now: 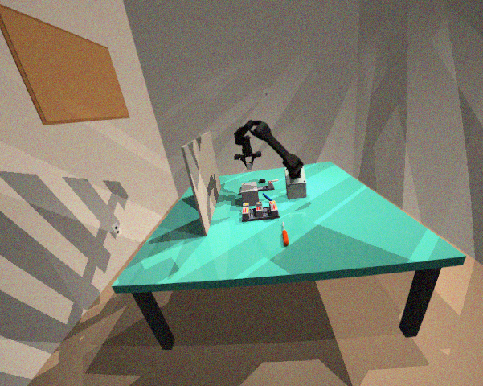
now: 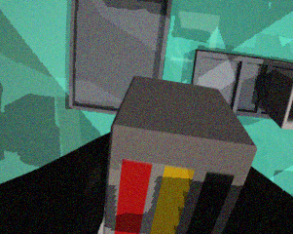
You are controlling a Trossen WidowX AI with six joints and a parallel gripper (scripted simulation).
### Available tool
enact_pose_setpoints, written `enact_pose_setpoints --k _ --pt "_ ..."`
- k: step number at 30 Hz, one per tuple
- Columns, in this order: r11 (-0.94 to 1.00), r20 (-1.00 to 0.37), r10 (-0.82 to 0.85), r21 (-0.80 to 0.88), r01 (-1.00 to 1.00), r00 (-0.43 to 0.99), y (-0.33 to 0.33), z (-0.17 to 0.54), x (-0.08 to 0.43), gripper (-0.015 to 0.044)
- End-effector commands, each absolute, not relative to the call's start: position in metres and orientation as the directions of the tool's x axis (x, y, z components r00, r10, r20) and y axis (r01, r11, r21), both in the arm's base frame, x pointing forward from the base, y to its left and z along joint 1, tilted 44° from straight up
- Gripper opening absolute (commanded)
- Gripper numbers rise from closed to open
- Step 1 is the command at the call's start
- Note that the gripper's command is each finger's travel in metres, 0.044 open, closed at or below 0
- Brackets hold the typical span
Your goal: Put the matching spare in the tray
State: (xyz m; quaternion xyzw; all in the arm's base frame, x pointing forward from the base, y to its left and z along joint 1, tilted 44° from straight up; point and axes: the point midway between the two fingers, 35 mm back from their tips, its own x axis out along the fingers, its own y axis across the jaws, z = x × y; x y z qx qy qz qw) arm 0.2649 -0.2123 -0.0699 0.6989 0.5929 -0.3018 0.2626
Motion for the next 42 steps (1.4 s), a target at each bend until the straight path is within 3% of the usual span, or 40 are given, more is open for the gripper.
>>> enact_pose_setpoints --k 1,12,42 --pt "-0.164 -0.73 0.673 0.009 0.986 0.119 -0.215 -0.071 0.278 0.0" --pt "-0.164 -0.728 0.675 0.012 0.986 0.121 -0.218 -0.072 0.314 0.0" --pt "-0.165 -0.729 0.673 0.012 0.986 0.121 -0.199 -0.097 0.323 0.0"
